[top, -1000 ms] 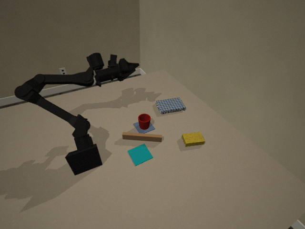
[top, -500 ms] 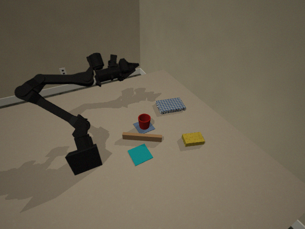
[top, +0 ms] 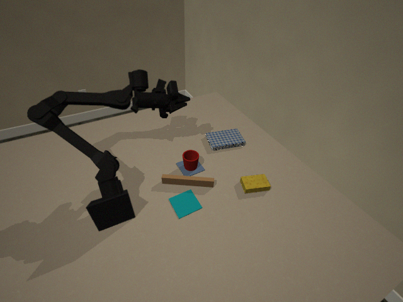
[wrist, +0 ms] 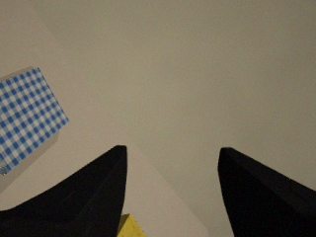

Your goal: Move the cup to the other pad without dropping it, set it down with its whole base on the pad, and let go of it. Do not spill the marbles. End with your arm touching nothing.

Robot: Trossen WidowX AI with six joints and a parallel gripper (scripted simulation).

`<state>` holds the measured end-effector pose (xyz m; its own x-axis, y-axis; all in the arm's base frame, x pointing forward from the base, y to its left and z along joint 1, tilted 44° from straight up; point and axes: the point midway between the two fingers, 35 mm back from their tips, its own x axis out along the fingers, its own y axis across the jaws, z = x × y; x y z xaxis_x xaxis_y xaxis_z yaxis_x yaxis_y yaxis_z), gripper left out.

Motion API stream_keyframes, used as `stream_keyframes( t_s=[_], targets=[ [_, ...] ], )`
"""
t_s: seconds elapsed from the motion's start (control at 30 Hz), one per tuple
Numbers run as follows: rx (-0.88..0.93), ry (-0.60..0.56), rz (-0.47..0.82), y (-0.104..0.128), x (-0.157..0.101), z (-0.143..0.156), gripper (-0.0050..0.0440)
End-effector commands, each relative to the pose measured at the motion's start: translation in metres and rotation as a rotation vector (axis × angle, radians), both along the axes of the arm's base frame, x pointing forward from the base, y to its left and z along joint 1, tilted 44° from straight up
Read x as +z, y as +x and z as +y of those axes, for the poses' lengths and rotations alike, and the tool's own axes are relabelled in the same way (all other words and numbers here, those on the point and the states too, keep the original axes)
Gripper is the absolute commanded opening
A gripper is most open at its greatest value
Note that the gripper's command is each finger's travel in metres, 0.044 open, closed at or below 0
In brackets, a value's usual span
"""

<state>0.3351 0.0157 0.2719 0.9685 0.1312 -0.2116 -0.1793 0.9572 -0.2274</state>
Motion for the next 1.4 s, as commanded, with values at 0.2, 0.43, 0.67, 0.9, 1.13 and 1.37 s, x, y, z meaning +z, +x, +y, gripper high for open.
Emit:
stream_keyframes(
  t_s=[0.2, 0.43, 0.67, 0.9, 1.13, 1.37],
  targets=[
    [0.133, -0.152, 0.155, 0.01, -0.034, 0.009, 0.0148],
    [0.239, -0.236, 0.257, 0.013, -0.058, 0.015, 0.0148],
    [0.322, -0.287, 0.322, 0.013, -0.074, 0.019, 0.0148],
    [0.465, -0.364, 0.413, 0.011, -0.098, 0.025, 0.0148],
    [0.596, -0.417, 0.474, 0.007, -0.116, 0.03, 0.0148],
    [0.718, -0.45, 0.515, 0.003, -0.13, 0.034, 0.0148]
  ],
)
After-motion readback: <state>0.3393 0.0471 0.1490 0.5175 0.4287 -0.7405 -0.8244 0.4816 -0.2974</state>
